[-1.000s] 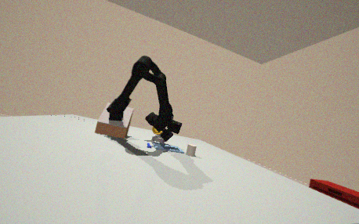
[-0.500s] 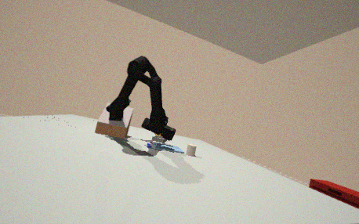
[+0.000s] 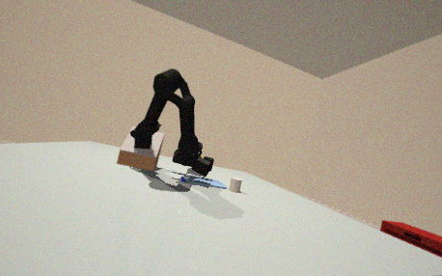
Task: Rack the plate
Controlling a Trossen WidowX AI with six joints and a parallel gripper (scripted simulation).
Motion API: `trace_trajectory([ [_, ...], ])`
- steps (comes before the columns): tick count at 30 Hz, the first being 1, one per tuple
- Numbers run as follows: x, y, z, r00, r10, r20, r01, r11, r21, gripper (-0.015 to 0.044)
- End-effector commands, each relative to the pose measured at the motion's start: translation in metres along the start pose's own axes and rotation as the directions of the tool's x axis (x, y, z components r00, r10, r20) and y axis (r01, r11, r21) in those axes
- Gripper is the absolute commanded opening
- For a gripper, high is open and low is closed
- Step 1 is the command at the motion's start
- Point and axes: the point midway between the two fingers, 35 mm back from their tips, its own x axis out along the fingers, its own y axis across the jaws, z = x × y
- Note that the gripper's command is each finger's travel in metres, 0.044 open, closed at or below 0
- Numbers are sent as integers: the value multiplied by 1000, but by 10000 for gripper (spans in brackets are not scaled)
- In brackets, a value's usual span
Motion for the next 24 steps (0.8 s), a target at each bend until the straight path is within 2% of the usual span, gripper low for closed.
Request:
trace_trajectory([
  [1, 0, 1, 1, 1000, -3, 7, 3, 1000, -9, 0],
  [24, 34, 3, 4, 1000, -5, 2, 5, 1000, -13, 0],
])
